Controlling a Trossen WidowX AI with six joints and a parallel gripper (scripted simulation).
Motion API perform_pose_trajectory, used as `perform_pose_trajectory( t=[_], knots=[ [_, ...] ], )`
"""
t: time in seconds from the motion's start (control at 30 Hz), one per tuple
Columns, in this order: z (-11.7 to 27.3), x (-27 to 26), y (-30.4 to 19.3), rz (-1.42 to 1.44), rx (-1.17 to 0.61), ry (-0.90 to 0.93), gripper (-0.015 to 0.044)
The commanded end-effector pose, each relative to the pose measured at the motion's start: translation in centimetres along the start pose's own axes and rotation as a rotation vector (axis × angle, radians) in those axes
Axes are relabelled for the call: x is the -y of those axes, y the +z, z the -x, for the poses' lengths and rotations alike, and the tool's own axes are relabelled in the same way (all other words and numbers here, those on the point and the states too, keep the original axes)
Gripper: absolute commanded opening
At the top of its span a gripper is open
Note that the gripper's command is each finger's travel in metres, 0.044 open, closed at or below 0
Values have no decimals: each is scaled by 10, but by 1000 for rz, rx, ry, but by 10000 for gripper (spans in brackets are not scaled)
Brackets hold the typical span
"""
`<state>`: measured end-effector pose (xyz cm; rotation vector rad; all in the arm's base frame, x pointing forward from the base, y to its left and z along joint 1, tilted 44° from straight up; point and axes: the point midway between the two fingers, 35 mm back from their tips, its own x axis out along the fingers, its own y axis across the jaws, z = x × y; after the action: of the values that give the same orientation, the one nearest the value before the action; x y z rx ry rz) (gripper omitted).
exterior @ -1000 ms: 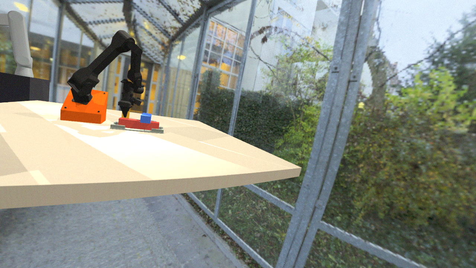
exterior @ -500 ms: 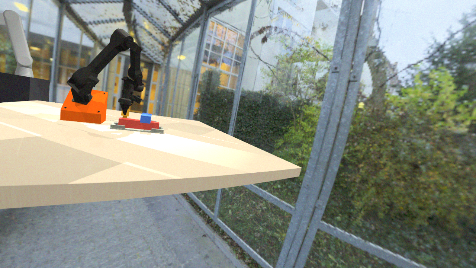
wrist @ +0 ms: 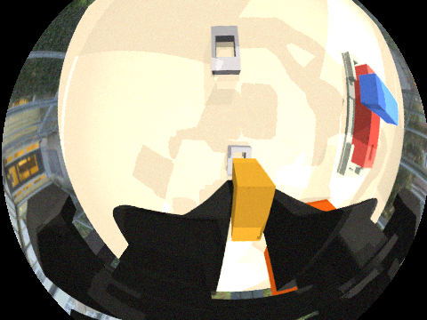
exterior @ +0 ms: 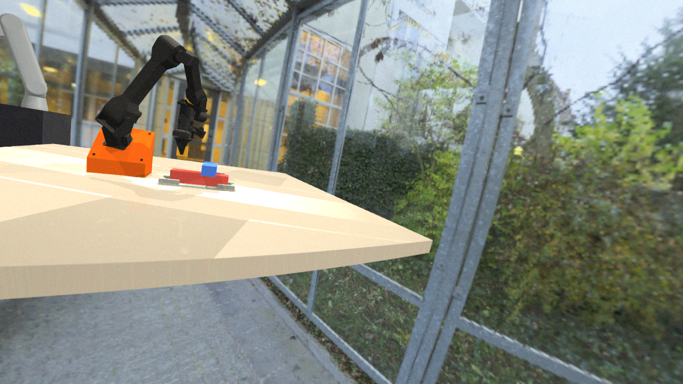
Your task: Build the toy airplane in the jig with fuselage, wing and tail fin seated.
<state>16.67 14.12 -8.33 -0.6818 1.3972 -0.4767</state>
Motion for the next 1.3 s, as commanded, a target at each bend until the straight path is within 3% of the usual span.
perform_pose_trajectory(
  t=[0.0,0.6,1.27],
  knots=[
    [18,-2,2,-11,7,16,0],
    [73,4,-3,-10,10,14,0],
    [70,50,23,-3,9,45,0]
  ],
)
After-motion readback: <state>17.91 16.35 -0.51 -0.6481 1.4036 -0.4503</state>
